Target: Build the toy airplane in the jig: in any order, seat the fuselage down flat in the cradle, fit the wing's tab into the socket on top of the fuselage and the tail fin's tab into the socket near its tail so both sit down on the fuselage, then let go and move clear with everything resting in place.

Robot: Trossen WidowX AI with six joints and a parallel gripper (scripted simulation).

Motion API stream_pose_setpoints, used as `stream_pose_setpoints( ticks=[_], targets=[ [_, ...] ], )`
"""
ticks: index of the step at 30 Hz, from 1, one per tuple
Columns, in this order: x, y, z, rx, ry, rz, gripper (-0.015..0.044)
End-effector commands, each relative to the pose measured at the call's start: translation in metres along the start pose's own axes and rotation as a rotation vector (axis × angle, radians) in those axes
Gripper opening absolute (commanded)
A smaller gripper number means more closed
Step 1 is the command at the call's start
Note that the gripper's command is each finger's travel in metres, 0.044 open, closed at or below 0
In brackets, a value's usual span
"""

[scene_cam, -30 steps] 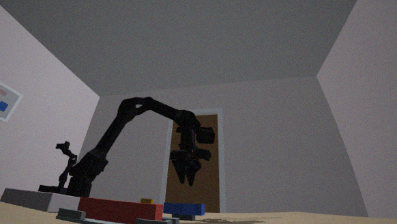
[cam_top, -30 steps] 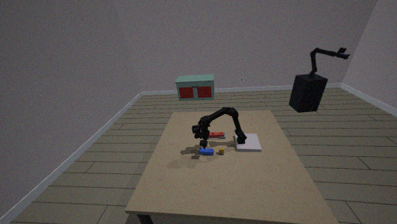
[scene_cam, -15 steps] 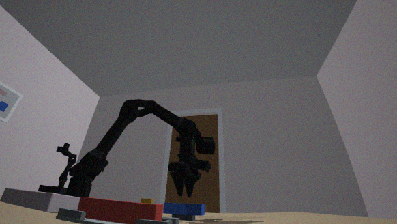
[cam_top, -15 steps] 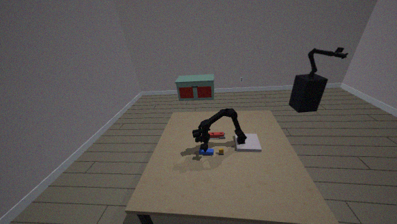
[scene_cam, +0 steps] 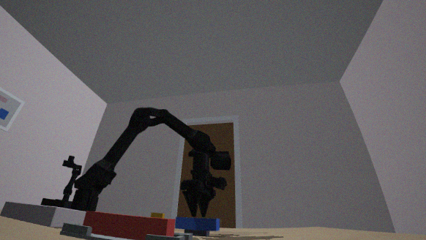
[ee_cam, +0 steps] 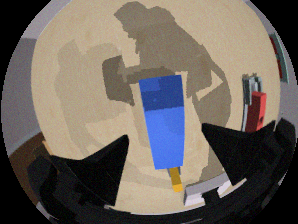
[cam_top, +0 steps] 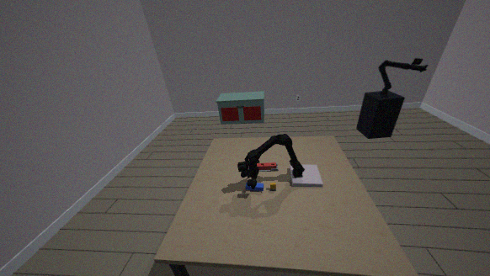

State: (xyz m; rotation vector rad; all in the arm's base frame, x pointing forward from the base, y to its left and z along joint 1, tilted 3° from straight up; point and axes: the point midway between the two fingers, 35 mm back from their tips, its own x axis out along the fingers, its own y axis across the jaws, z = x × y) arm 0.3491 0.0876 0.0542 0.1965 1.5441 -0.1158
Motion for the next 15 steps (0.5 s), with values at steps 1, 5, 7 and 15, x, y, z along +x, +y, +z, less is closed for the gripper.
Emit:
stream_pose_setpoints(
  ticks=[1,5,7,15],
  targets=[
    [0.013,-0.001,-0.003,0.004,0.016,-0.005,0.044],
    [0.019,-0.001,-0.003,0.004,0.016,-0.005,0.044],
    [0.022,-0.001,-0.003,0.004,0.016,-0.005,0.044],
    [0.031,-0.001,-0.004,0.004,0.017,-0.005,0.044]
  ],
)
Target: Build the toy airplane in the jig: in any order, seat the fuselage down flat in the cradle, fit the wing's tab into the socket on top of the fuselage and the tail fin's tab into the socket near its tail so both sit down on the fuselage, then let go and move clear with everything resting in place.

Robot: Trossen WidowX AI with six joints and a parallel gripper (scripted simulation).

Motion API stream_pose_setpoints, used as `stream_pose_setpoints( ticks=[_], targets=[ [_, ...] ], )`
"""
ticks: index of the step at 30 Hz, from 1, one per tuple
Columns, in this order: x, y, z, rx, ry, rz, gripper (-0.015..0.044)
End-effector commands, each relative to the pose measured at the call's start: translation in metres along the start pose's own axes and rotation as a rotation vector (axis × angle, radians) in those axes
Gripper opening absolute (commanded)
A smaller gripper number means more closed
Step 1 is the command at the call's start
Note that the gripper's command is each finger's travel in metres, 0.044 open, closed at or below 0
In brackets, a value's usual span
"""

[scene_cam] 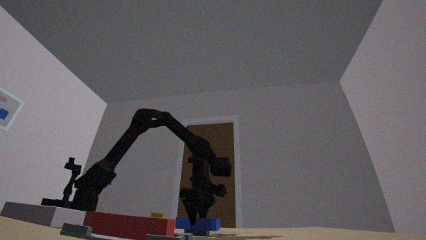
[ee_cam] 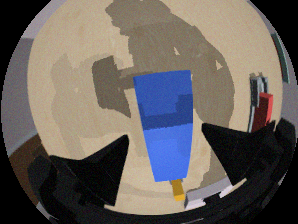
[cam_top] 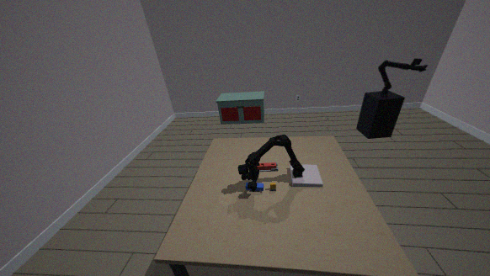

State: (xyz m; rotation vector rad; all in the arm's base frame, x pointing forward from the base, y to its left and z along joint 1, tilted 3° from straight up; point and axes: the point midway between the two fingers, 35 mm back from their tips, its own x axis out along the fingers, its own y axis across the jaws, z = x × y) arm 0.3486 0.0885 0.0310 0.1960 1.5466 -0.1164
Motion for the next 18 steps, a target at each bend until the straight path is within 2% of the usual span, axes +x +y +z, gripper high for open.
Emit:
stream_pose_setpoints(
  ticks=[1,11,18],
  targets=[
    [0.0078,-0.0009,-0.0027,0.004,0.014,-0.004,0.044],
    [0.0078,-0.0009,-0.0027,0.004,0.014,-0.004,0.0177],
    [0.0078,-0.0009,-0.0027,0.004,0.014,-0.004,0.0131]
  ],
)
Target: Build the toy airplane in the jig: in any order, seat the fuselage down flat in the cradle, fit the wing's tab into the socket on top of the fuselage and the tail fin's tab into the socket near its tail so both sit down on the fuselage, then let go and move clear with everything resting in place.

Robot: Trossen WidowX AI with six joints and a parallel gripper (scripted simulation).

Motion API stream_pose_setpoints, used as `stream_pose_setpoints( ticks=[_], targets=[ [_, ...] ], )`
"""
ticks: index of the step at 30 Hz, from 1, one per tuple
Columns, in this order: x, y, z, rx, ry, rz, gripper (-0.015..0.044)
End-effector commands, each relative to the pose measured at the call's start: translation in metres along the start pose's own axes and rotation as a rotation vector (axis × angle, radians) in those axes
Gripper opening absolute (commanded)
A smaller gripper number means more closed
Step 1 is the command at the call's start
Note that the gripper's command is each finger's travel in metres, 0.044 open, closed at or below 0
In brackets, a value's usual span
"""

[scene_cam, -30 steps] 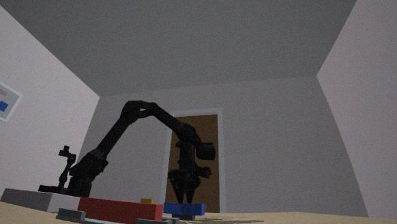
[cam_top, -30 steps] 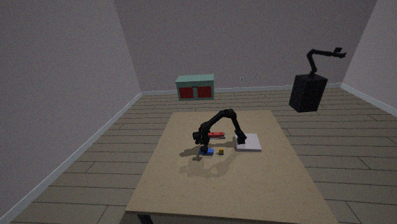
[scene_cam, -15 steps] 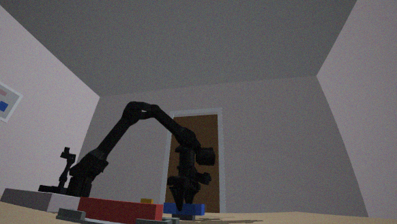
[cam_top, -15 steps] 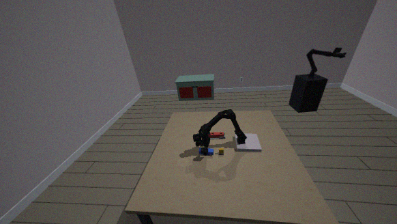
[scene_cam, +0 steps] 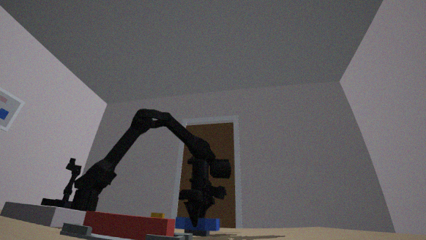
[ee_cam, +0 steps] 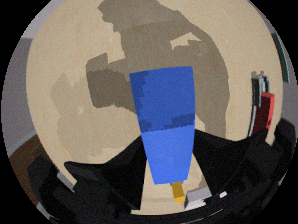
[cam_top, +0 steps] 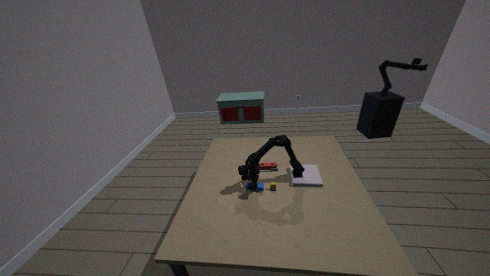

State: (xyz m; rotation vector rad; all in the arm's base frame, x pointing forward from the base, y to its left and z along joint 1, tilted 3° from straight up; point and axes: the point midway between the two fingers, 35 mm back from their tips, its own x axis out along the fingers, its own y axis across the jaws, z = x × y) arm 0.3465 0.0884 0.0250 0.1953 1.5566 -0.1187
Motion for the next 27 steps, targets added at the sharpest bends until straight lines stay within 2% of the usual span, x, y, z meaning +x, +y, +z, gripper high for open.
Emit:
stream_pose_setpoints(
  ticks=[1,5,27],
  targets=[
    [0.002,0.0,-0.001,0.003,0.004,-0.001,0.0105],
    [-0.002,0.001,0.0,0.001,0.003,-0.004,0.0],
    [-0.065,0.003,0.006,0.0,0.002,-0.004,0.0]
  ],
)
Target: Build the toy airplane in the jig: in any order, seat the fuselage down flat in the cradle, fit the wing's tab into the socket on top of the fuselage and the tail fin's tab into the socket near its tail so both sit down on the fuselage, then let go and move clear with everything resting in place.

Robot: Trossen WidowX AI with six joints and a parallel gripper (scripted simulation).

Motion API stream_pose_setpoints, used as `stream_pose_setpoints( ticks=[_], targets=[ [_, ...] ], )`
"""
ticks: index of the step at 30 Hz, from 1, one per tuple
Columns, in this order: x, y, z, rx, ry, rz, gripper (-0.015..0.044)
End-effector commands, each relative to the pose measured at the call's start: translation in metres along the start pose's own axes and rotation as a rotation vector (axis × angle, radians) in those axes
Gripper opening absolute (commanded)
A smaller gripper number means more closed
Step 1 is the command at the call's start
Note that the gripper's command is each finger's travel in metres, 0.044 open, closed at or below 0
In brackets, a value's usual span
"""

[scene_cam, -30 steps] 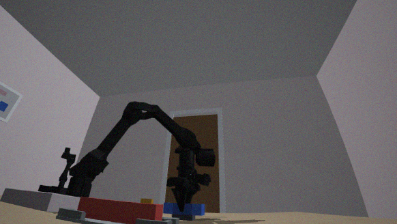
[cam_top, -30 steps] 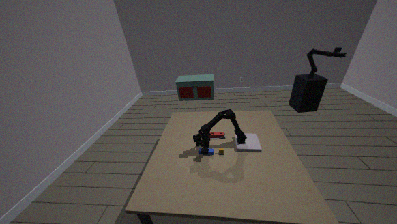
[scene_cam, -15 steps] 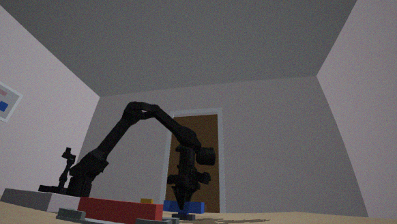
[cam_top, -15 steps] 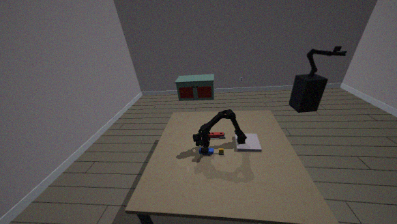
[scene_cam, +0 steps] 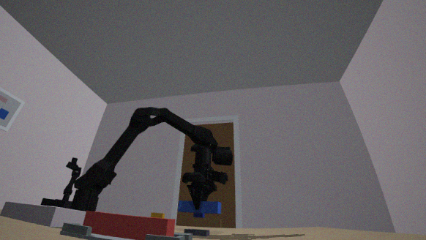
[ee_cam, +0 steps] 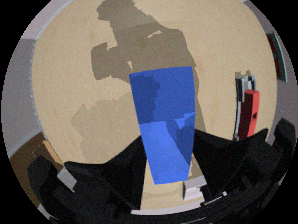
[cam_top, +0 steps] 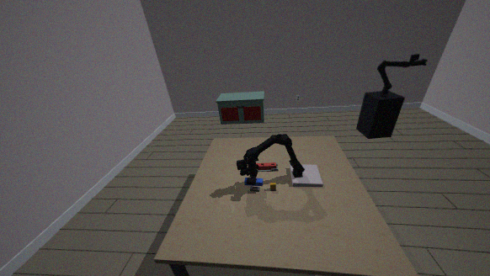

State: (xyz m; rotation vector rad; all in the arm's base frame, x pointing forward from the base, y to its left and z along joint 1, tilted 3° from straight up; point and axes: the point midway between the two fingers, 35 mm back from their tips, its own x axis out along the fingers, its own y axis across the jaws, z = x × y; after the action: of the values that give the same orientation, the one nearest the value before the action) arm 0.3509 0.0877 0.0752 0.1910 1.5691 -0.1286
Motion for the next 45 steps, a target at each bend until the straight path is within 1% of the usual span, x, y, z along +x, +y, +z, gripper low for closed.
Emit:
stream_pose_setpoints(
  ticks=[1,20,26,45],
  targets=[
    [-0.018,0.0,0.001,-0.003,-0.009,0.006,0.0],
    [-0.075,-0.003,-0.005,0.0,-0.008,0.009,0.0],
    [-0.074,-0.008,-0.004,0.026,-0.008,0.008,0.0],
    [-0.064,-0.069,0.007,0.356,-0.01,0.003,0.0]
  ],
)
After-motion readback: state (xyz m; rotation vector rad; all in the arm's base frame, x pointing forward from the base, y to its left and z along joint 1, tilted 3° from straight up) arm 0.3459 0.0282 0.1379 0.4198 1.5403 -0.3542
